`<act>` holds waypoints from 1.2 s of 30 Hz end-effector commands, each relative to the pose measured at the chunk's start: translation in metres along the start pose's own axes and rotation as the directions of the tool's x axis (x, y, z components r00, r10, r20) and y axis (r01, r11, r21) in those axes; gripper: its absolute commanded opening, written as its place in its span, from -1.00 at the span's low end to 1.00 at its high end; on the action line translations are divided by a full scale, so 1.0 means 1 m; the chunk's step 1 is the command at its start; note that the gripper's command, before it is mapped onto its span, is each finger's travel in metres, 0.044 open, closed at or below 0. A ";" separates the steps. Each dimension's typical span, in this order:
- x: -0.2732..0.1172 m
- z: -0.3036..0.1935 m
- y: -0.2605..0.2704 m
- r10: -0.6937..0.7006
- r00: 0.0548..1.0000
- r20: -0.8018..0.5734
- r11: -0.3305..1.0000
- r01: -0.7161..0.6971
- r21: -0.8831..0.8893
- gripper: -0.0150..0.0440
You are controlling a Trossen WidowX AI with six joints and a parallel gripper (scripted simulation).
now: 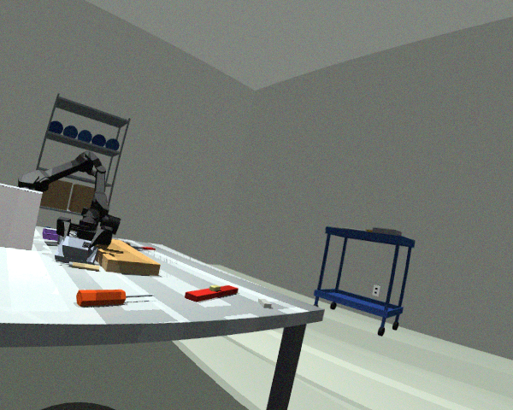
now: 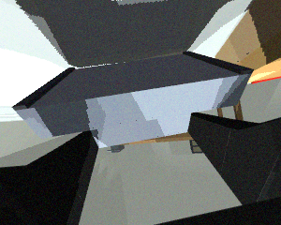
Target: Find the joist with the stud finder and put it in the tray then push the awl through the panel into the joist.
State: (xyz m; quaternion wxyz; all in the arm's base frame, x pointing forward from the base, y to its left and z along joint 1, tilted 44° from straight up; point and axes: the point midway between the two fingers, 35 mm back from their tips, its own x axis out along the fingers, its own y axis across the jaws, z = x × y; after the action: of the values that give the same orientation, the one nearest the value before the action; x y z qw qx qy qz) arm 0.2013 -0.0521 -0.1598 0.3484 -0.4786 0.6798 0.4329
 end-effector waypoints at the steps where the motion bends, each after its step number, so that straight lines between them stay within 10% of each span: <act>1: 0.001 0.002 0.000 0.000 1.000 -0.001 1.000 0.000 0.001 0.04; 10: -0.001 0.005 -0.001 0.000 1.000 -0.001 1.000 0.000 0.001 0.79; 36: -0.002 0.007 -0.001 0.000 1.000 -0.001 1.000 0.000 0.001 0.79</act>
State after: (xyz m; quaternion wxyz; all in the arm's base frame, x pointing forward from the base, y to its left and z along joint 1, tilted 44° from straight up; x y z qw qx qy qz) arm 0.2016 -0.0480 -0.1599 0.3438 -0.4795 0.6844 0.4284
